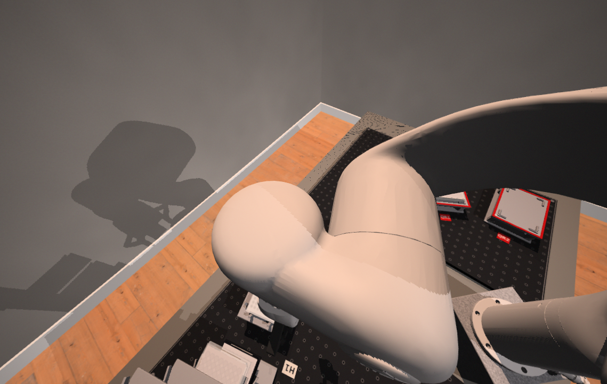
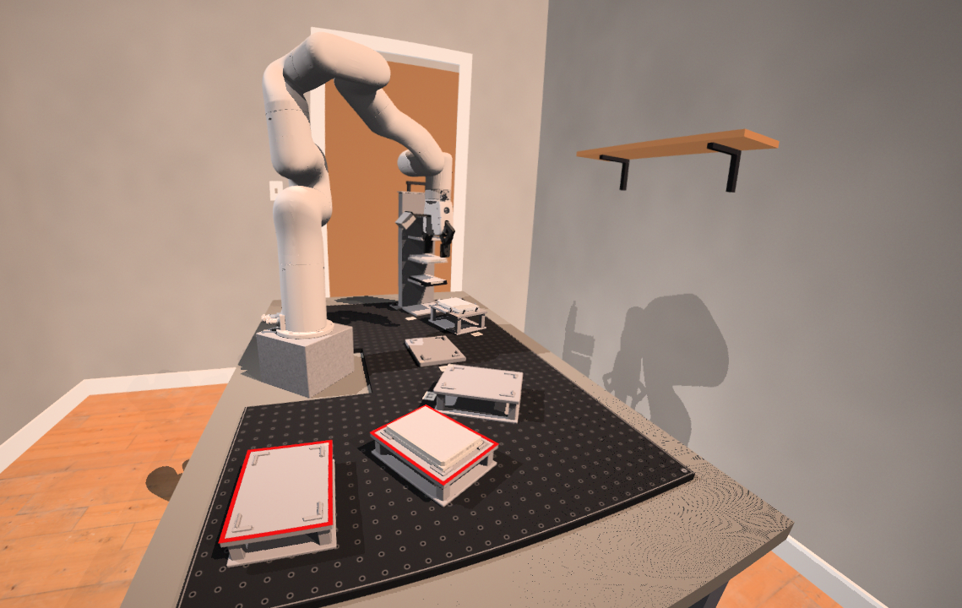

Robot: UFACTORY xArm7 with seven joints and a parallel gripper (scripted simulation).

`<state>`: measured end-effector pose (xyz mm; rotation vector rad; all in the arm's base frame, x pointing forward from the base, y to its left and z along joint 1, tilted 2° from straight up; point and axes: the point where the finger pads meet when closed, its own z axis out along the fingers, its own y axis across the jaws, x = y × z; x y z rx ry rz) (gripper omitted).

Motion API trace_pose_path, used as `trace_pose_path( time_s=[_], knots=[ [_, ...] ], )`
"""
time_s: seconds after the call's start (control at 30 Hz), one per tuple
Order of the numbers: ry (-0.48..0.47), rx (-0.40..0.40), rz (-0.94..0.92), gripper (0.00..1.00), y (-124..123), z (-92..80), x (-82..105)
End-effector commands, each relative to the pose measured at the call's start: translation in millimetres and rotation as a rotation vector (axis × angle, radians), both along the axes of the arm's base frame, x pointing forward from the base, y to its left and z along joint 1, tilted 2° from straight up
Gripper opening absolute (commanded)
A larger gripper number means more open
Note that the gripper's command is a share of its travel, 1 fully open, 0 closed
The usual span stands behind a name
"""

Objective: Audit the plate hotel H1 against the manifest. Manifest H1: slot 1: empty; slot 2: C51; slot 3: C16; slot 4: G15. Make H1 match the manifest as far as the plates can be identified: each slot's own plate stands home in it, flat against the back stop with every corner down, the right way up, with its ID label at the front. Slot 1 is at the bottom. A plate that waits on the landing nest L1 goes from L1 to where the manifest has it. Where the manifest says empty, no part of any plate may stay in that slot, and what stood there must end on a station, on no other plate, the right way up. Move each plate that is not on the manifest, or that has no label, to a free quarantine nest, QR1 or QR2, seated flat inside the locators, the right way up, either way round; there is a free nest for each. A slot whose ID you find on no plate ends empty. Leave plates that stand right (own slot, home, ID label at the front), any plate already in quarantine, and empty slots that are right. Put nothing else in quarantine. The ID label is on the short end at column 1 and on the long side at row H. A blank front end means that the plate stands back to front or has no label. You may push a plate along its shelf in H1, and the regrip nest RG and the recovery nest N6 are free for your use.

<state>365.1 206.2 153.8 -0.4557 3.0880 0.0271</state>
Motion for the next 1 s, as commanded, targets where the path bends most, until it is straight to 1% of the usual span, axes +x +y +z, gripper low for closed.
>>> trace_pose_path(
  time_s=[0.0, 0.97],
  knots=[
    [-0.005, 0.001, 0.0, 1.0, 1, -2.6, 1.8],
    [-0.005, 0.001, 0.0, 1.0, 2, -47.7, 2.7]
  ],
)
